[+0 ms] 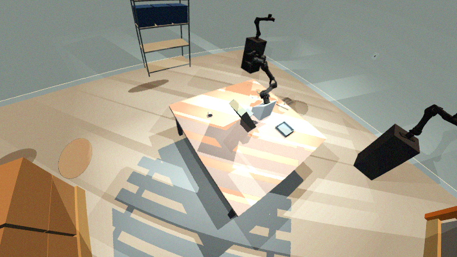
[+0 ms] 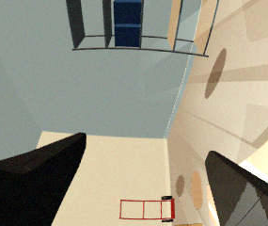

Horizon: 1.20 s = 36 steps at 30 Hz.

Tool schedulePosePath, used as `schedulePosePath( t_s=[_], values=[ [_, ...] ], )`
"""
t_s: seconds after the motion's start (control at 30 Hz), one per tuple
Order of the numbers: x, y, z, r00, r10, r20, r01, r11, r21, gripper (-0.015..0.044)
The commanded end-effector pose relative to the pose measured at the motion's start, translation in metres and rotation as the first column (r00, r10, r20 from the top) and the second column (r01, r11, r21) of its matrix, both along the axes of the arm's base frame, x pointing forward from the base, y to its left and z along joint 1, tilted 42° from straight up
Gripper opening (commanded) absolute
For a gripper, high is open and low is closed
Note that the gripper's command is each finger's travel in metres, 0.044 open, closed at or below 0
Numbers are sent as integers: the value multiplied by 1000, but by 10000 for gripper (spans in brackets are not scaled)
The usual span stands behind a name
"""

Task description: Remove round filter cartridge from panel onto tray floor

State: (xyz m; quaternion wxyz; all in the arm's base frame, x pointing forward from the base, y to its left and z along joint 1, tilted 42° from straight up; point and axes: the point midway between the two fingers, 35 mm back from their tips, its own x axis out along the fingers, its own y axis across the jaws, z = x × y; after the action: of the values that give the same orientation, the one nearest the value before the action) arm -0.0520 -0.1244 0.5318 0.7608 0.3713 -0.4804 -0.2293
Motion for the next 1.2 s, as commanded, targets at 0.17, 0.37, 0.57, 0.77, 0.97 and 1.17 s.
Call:
schedulePosePath(
  t_s=[0.17, 0.37, 0.57, 0.77, 0.97, 1.17],
  values=[
    [81, 12, -10, 976, 20, -215, -29, 999, -37, 242],
    [157, 34, -29, 909, 37, -416, -91, 990, -112, 108],
    [238, 63, -75, 770, 21, -638, -168, 971, -170, 108],
    [298, 95, -138, 584, -36, -811, -248, 943, -220, 108],
    [340, 128, -215, 358, -141, -923, -349, 897, -272, 108],
    [357, 157, -303, 114, -297, -948, -473, 823, -315, 108]
  ],
)
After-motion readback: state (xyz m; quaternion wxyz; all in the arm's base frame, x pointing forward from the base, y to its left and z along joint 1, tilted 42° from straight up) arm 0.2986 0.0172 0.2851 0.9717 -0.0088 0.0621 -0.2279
